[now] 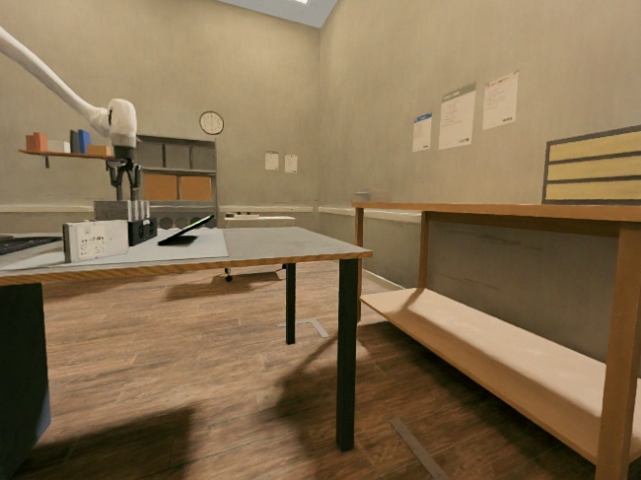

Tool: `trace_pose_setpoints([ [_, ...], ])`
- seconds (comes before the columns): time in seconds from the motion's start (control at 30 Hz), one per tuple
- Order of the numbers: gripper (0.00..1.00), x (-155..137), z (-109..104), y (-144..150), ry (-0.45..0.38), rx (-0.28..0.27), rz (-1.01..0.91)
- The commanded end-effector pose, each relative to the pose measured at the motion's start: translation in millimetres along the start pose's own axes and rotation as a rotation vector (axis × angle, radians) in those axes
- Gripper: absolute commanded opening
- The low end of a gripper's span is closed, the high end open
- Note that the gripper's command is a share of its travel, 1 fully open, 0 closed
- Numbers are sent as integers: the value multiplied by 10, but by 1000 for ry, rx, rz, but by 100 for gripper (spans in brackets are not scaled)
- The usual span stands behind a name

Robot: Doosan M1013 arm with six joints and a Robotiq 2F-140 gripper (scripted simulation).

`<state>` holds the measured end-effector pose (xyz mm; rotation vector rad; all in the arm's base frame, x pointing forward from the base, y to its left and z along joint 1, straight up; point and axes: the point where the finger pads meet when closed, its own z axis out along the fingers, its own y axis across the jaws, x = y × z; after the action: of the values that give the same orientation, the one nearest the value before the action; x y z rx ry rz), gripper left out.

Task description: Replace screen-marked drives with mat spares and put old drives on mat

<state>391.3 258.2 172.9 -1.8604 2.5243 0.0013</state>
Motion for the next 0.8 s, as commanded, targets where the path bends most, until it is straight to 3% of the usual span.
trace_pose_setpoints([
  [0.0,40,-4,73,-2,-1,0,0],
  [0.3,40,-5,290,-2,-1,0,0],
  [0.77,40,-5,426,-2,-1,0,0],
])
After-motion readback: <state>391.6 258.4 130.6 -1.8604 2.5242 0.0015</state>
